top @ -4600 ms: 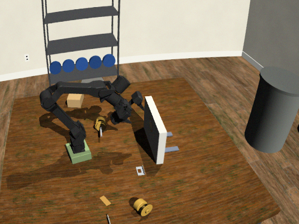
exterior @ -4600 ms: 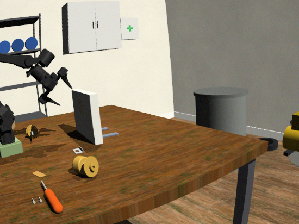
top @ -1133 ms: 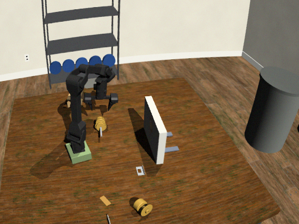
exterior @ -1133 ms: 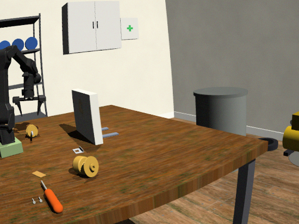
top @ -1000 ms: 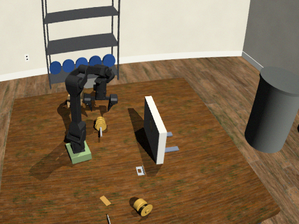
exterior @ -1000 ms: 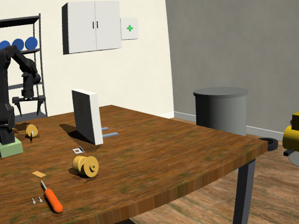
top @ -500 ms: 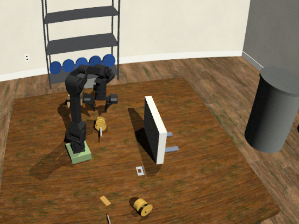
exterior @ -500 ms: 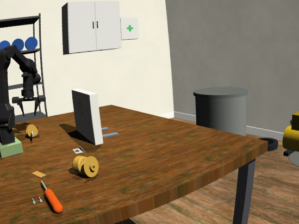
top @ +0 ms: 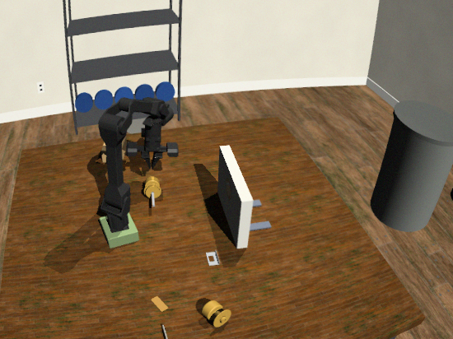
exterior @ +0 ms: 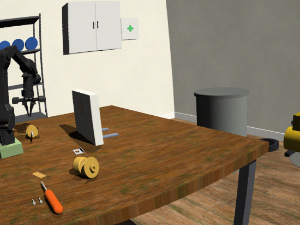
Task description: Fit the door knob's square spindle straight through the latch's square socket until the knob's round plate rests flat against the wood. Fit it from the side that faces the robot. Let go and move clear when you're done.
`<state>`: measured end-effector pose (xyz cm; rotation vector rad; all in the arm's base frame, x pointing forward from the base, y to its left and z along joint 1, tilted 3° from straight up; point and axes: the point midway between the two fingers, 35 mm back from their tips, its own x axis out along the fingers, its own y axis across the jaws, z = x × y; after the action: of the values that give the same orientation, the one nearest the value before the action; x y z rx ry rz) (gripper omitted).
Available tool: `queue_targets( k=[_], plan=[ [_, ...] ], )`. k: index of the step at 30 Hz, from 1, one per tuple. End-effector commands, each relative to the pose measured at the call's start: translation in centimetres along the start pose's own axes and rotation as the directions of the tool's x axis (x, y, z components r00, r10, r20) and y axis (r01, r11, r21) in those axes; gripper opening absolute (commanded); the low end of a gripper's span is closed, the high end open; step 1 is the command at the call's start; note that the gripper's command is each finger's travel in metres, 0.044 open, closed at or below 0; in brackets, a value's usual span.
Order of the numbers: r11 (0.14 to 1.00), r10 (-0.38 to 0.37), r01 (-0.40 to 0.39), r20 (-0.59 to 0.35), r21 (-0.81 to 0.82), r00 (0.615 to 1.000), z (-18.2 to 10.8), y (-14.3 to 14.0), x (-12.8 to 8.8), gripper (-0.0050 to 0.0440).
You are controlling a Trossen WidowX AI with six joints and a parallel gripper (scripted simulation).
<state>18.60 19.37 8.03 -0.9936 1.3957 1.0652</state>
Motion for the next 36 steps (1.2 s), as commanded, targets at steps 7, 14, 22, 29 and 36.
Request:
queue_targets(
  k=[7, 14, 22, 29, 36],
  plan=[
    [1.0, 0.0, 0.0, 0.0, 0.0, 1.0, 0.0, 0.0, 0.0, 0.0],
    [1.0, 0.0, 0.0, 0.0, 0.0, 1.0, 0.0, 0.0, 0.0, 0.0],
    [1.0, 0.0, 0.0, 0.0, 0.0, 1.0, 0.0, 0.0, 0.0, 0.0072],
    [1.0, 0.0, 0.0, 0.0, 0.0, 1.0, 0.0, 0.0, 0.0, 0.0192],
    [1.0, -0.003, 0.003, -0.005, 0.006, 1.0, -0.24, 0.06, 0.04, 0.036]
  ],
)
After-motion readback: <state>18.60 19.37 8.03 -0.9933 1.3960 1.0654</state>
